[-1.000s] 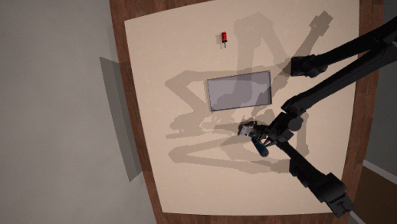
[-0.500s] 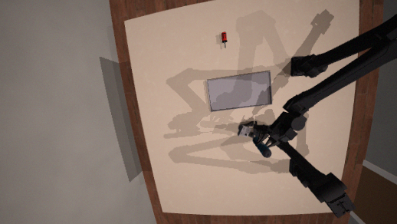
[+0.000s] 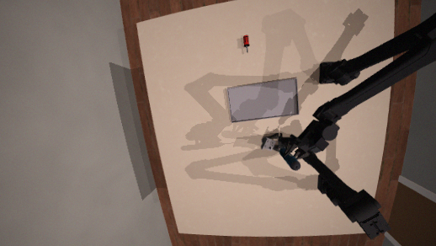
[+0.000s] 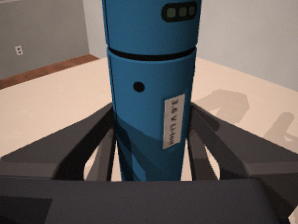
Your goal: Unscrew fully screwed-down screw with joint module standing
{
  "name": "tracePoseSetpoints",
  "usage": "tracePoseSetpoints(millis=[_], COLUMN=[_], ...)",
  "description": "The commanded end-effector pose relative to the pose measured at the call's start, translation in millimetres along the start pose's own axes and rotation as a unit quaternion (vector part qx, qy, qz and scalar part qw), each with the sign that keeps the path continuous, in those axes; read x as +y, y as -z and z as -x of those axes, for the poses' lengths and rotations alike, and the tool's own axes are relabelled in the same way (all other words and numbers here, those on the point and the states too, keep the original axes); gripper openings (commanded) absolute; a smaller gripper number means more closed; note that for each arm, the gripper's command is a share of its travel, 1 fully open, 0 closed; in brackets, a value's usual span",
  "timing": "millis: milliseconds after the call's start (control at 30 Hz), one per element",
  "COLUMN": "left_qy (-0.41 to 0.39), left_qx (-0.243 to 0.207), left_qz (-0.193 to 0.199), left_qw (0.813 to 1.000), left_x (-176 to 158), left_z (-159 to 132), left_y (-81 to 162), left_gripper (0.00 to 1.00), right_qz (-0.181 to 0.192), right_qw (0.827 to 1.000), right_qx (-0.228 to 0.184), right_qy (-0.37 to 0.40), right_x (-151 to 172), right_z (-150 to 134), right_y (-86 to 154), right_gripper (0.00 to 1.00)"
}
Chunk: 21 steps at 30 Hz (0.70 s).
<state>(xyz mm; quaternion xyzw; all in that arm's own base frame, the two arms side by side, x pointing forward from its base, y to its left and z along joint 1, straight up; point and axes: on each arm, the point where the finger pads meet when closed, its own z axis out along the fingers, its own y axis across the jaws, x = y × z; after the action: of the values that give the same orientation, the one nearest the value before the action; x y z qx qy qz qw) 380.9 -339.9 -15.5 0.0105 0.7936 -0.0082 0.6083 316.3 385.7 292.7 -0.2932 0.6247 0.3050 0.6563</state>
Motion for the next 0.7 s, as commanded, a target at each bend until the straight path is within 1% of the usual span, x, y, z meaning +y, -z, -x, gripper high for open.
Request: tracePoseSetpoints(millis=[0,67,133,233,300,367,433,467,500,567,633,667], left_qy=[-0.008,-0.008,-0.008,-0.008,-0.008,-0.008,-0.008,-0.008,-0.008,-0.008,-0.008,-0.008], left_qx=[0.001,0.001,0.001,0.001,0.001,0.001,0.001,0.001,0.001,0.001,0.001,0.001], left_qz=[-0.005,-0.005,-0.005,-0.005,-0.005,-0.005,-0.005,-0.005,-0.005,-0.005,-0.005,-0.005], left_qw=[1.0,1.0,1.0,1.0,1.0,1.0,1.0,1.0,1.0,1.0,1.0,1.0], left_x=[-3,-3,-3,-3,-3,-3,-3,-3,-3,-3,-3,-3], left_z=[-11,-11,-11,-11,-11,-11,-11,-11,-11,-11,-11,-11], left_y=[4,4,4,4,4,4,4,4,4,4,4,4], left_gripper=[0.59,0.59,0.59,0.59,0.59,0.59,0.59,0.59,0.59,0.59,0.59,0.59], right_qz=[0.004,0.004,0.004,0.004,0.004,0.004,0.004,0.004,0.004,0.004,0.004,0.004], right_qw=[0.999,1.0,1.0,1.0,1.0,1.0,1.0,0.999,0.999,0.999,1.0,1.0], right_qx=[-0.045,-0.015,-0.01,-0.015,-0.024,-0.018,-0.015,-0.034,-0.041,-0.041,-0.013,-0.01], right_qy=[0.001,0.002,0.002,0.002,0.002,0.002,0.002,0.002,0.001,0.001,0.002,0.002], right_x=[6,6,6,6,6,6,6,6,5,5,6,6], right_z=[45,15,12,15,27,16,15,36,43,43,14,12], right_y=[-8,6,8,12,9,17,18,10,8,8,20,22], right_gripper=[0.42,0.42,0.42,0.42,0.42,0.42,0.42,0.42,0.42,0.42,0.42,0.42])
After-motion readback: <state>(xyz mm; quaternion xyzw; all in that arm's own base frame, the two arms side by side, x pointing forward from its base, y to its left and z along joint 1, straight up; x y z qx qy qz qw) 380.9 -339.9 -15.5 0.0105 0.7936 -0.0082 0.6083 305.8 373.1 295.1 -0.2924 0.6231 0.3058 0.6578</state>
